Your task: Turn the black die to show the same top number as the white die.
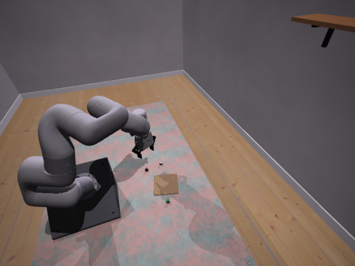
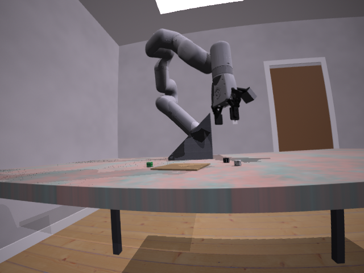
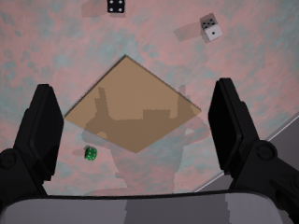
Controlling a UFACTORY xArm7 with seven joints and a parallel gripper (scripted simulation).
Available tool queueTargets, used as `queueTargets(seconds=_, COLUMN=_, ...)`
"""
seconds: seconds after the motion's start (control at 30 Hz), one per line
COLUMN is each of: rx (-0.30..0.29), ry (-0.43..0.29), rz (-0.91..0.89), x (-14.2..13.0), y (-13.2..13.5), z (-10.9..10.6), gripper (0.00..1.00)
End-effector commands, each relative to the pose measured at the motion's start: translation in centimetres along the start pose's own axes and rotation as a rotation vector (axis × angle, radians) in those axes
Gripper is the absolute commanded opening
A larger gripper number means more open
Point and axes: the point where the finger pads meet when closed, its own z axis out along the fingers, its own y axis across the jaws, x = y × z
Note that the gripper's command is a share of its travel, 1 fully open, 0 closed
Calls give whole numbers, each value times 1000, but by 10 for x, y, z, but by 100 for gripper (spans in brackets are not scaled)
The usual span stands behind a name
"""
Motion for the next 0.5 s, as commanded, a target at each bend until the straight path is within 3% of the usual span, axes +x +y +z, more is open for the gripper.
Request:
queueTargets(seconds=0.0, rx=-4, ry=3, rz=72, x=1, y=-15, z=1, gripper=100)
queueTargets(seconds=0.47, rx=-4, ry=3, rz=76, x=1, y=-16, z=2, gripper=100)
